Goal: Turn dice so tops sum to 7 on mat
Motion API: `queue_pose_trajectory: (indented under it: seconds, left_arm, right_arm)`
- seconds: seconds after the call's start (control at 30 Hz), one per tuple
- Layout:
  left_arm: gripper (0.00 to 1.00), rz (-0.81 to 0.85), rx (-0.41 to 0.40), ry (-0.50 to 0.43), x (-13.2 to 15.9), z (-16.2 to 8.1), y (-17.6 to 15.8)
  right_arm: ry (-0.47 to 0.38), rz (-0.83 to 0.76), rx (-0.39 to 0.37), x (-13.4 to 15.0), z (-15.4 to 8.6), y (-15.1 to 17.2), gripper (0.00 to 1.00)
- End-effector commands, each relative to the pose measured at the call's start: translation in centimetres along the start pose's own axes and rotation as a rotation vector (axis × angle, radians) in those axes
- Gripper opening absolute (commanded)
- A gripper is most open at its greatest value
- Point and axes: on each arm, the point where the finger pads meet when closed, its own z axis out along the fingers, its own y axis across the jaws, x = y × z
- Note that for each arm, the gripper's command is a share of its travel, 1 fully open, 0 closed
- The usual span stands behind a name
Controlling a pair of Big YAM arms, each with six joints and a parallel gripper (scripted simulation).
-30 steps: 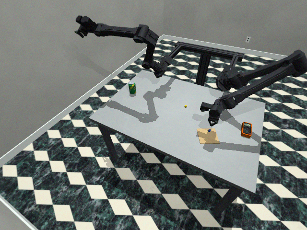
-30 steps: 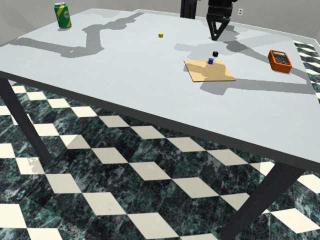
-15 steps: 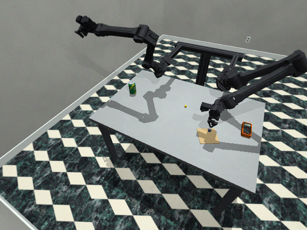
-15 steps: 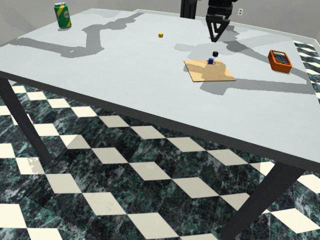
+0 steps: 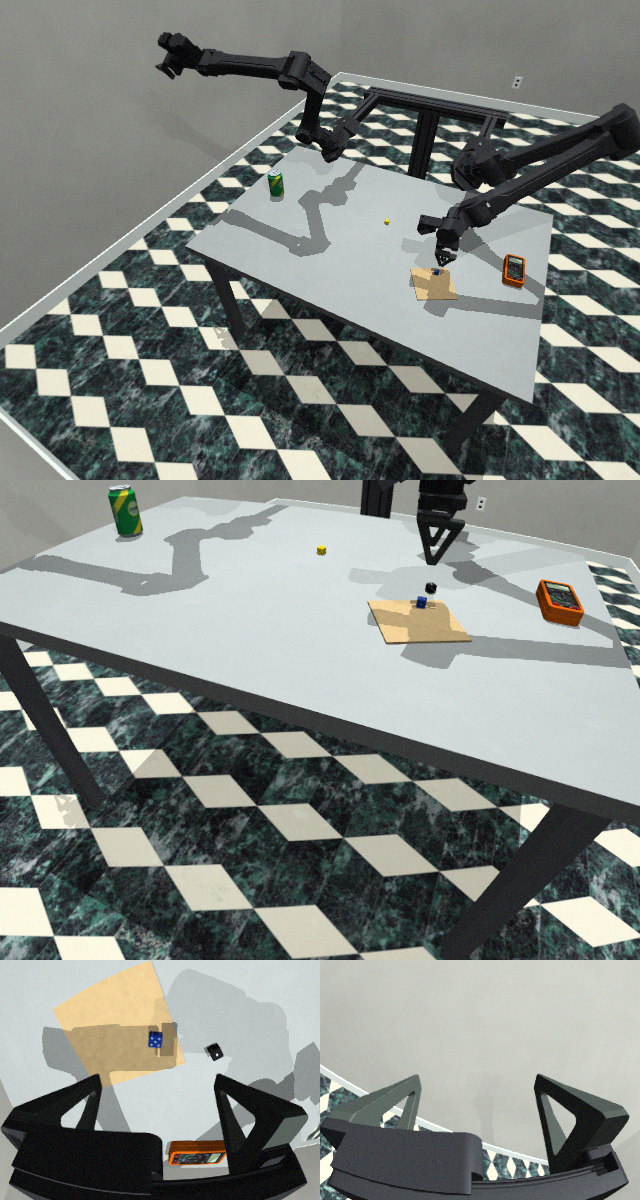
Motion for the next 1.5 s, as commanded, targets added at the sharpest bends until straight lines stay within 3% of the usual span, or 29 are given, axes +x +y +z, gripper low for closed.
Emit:
queue_pose_trajectory:
  seconds: [0.0,0.17,0.67,0.73,1.47]
  left_arm:
    - [1.00,-0.193,-0.004,0.006,0.8,0.2,-0.3]
    - [1.00,-0.281,0.012,0.012,0.5,0.7,-1.2]
    - [1.00,-0.757,-0.001,0.008,1.1,1.0,-2.4]
    - [1.00,-0.757,-0.001,0.008,1.1,1.0,-2.4]
    - [1.00,-1.427,-0.001,0.012,1.6,1.7,-5.0]
  right_arm:
    - [-0.063,0.000,0.011,-4.2,-0.3,-0.5,1.00]
    - [-0.063,0.000,0.011,-4.2,-0.3,-0.5,1.00]
    - [-0.063,0.000,0.011,-4.2,-0.3,-0.5,1.00]
    - [-0.063,0.000,0.011,-4.2,-0.3,-0.5,1.00]
    - [-0.063,0.000,0.011,-4.2,-0.3,-0.5,1.00]
